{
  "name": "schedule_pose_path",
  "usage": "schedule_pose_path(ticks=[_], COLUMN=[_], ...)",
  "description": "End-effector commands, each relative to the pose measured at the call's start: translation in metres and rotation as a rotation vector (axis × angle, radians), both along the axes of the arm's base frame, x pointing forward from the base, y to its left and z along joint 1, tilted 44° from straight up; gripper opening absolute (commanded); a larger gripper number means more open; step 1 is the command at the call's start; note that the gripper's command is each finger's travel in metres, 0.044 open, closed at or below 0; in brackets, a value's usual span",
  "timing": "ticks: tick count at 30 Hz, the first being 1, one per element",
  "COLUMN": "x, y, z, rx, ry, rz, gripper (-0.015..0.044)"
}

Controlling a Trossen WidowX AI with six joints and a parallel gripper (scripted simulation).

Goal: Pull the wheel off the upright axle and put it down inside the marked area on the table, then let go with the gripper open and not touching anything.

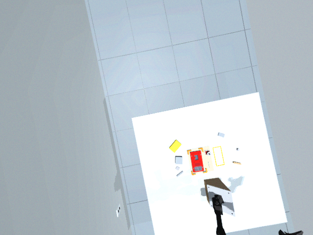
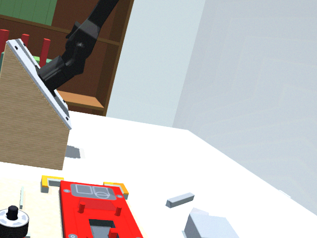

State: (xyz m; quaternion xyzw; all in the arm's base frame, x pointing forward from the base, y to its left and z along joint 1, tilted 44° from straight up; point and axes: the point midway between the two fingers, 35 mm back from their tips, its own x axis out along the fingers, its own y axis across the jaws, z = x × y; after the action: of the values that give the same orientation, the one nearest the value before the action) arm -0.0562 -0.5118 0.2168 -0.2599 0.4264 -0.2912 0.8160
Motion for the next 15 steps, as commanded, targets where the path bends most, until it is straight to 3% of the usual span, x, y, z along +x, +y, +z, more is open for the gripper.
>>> schedule_pose_path(ticks=[1,4,15], x=[0.002,0.029,0.155], y=[0.0,0.001,0.029], z=[-0.001,-0.012,-0.062], rx=[0.006,0.093,0.548], ry=[-0.006,-0.086,-0.362], rz=[0.0,-0.007,-0.074], gripper=[0.0374,0.03,0.03])
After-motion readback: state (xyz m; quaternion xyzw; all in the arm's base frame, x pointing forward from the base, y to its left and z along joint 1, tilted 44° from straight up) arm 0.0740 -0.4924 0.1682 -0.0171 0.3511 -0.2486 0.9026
